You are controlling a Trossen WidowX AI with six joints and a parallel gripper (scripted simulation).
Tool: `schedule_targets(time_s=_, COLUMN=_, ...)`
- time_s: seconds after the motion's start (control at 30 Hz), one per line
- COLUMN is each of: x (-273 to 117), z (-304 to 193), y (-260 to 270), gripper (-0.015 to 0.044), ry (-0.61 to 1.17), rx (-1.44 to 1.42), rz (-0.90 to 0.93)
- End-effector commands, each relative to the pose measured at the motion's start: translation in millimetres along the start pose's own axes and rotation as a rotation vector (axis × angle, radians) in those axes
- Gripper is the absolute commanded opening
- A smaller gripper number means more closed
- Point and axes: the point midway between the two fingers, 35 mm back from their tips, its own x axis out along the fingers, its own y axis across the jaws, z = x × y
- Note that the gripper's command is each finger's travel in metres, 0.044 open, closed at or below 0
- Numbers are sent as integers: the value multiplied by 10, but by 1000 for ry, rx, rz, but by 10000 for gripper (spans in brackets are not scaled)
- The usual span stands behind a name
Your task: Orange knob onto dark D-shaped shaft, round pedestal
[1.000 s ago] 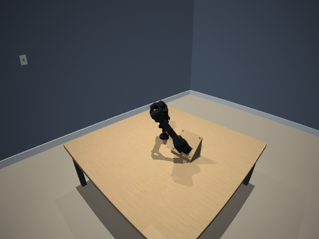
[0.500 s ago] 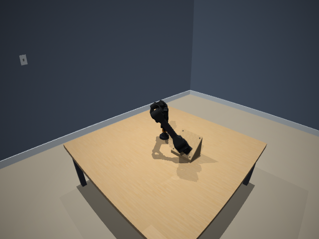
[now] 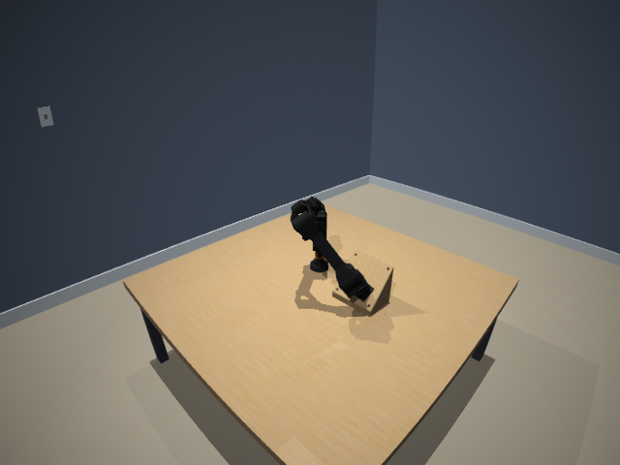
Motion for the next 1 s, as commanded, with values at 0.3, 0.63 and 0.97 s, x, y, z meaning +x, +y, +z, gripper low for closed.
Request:
schedule_targets(time_s=0.3, x=121, z=5, y=-4, gripper=0, ry=-3, rx=5, rz=-1)
schedule_targets(time_s=0.63, x=117, z=4, y=2, gripper=0, ry=3, rx=1, rz=1)
schedule_targets(time_s=0.97, x=117, z=4, y=2, gripper=262, ry=3, rx=1, rz=1)
